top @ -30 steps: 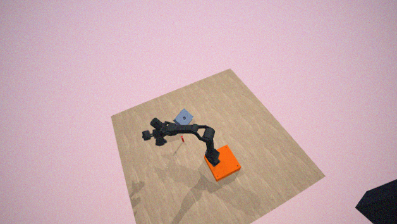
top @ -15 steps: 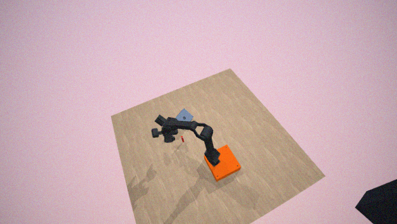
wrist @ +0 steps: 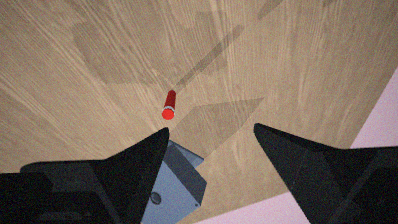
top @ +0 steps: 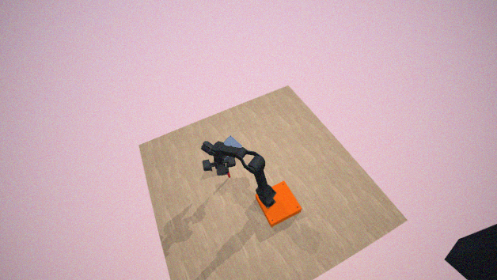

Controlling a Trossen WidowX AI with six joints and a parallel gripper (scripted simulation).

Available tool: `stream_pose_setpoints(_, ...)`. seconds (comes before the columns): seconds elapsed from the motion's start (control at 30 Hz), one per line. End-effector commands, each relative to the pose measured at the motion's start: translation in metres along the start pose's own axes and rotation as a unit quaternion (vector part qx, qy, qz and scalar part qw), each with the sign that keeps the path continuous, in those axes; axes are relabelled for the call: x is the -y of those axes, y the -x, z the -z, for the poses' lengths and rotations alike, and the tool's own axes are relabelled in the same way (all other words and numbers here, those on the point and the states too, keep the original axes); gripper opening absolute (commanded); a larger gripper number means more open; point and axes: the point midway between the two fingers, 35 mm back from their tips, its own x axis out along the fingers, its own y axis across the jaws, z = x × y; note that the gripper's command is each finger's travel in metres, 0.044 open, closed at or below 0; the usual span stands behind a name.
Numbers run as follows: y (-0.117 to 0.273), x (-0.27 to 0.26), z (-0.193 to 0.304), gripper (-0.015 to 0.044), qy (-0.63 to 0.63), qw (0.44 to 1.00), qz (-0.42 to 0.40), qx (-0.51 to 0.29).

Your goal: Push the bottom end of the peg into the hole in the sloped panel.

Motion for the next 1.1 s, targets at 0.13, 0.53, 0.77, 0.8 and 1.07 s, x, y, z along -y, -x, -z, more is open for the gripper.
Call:
stream_pose_setpoints(0.13, 0.000, -0.040, -0.005, 0.0440, -0.019, 0.996, -0.072, 0.049)
stream_pose_setpoints(0.53, -0.012, -0.042, -0.006, 0.0440, -0.020, 0.996, -0.074, 0.050)
stream_pose_setpoints(0.77, -0.024, -0.044, -0.006, 0.0440, -0.020, 0.996, -0.074, 0.050)
stream_pose_setpoints(0.8, -0.025, -0.044, -0.006, 0.0440, -0.020, 0.996, -0.074, 0.050)
stream_pose_setpoints(1.07, -0.038, -0.046, -0.008, 0.0440, -0.020, 0.996, -0.074, 0.050)
